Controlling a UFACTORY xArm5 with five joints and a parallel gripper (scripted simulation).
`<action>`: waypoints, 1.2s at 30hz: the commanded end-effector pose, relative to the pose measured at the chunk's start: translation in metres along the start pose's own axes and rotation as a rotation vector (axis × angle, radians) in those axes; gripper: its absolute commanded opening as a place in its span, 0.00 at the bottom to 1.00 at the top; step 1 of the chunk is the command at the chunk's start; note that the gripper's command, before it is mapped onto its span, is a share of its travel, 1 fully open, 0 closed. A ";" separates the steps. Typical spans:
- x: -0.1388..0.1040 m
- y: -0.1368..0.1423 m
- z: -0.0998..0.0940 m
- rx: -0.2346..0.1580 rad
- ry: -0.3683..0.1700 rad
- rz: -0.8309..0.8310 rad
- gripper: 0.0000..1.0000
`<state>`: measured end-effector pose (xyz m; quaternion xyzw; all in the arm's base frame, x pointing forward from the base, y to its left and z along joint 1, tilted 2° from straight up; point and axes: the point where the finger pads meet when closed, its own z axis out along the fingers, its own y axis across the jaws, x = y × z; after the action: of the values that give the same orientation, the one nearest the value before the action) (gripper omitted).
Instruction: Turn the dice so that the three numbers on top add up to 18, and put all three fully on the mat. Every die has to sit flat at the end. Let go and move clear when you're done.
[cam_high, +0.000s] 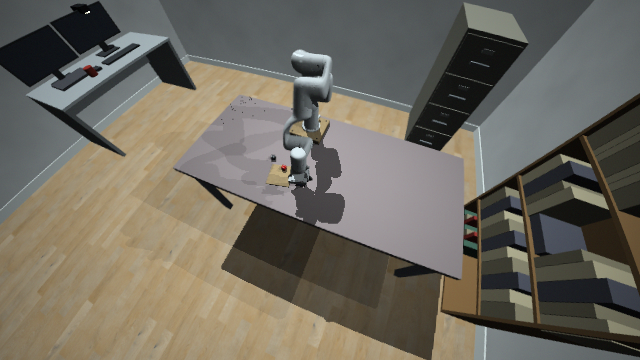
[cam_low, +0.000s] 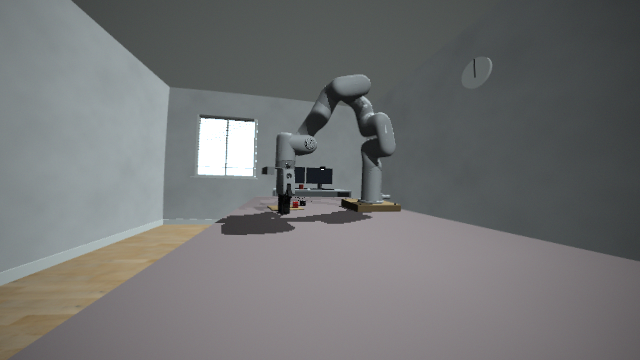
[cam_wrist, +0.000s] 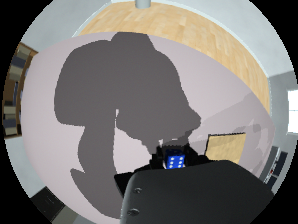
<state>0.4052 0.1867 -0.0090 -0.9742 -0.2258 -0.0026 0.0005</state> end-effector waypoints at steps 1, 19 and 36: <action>0.001 0.000 -0.001 0.000 0.004 0.000 0.42; 0.001 0.000 -0.001 0.000 0.004 0.000 0.42; 0.001 0.000 -0.001 0.000 0.004 0.000 0.21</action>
<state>0.4051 0.1867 -0.0090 -0.9742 -0.2258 -0.0026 0.0005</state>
